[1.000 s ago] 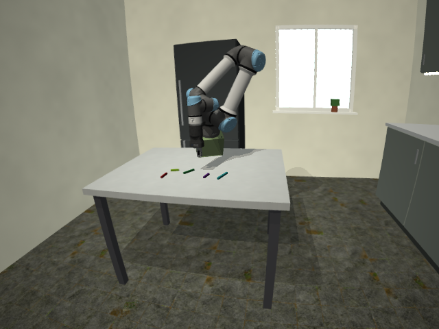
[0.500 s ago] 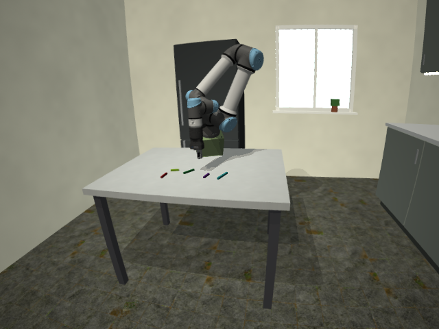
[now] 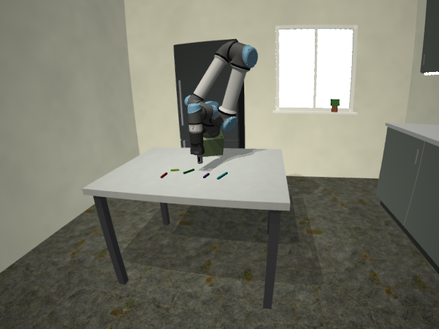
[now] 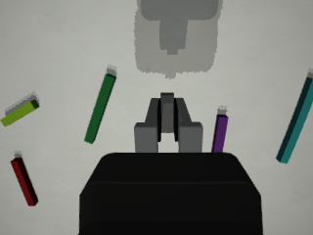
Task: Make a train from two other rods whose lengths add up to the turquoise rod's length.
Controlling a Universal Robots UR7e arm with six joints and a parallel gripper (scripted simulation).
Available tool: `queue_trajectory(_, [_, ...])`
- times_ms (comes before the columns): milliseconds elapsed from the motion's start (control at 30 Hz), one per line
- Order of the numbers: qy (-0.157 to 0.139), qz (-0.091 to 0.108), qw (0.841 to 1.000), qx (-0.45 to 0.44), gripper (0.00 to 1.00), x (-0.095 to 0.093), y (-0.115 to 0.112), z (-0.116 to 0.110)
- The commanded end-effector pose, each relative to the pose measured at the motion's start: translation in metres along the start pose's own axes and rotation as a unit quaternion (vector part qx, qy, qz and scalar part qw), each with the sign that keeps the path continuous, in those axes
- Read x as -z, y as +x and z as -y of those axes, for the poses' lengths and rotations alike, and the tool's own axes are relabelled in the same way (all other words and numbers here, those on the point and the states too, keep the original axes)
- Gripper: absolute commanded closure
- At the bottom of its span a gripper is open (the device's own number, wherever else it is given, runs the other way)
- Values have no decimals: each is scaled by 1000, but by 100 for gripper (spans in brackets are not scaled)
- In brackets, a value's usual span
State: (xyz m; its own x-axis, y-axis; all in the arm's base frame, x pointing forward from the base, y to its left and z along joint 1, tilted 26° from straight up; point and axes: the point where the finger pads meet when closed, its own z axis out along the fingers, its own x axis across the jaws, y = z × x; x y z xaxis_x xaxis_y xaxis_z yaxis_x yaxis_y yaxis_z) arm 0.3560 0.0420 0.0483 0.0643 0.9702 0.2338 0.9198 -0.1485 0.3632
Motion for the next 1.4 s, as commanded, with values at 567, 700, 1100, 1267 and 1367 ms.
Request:
queue_trajectory(567, [-1, 2, 1000, 0, 76, -42, -1, -1])
queue_trajectory(700, [-1, 2, 1000, 0, 76, -44, -1, -1])
queue_trajectory(1100, [-1, 2, 1000, 0, 76, -45, -1, -1])
queue_trajectory(1267, [-1, 2, 1000, 0, 76, -45, -1, -1])
queue_trajectory(1367, [-1, 2, 1000, 0, 76, -45, -1, -1])
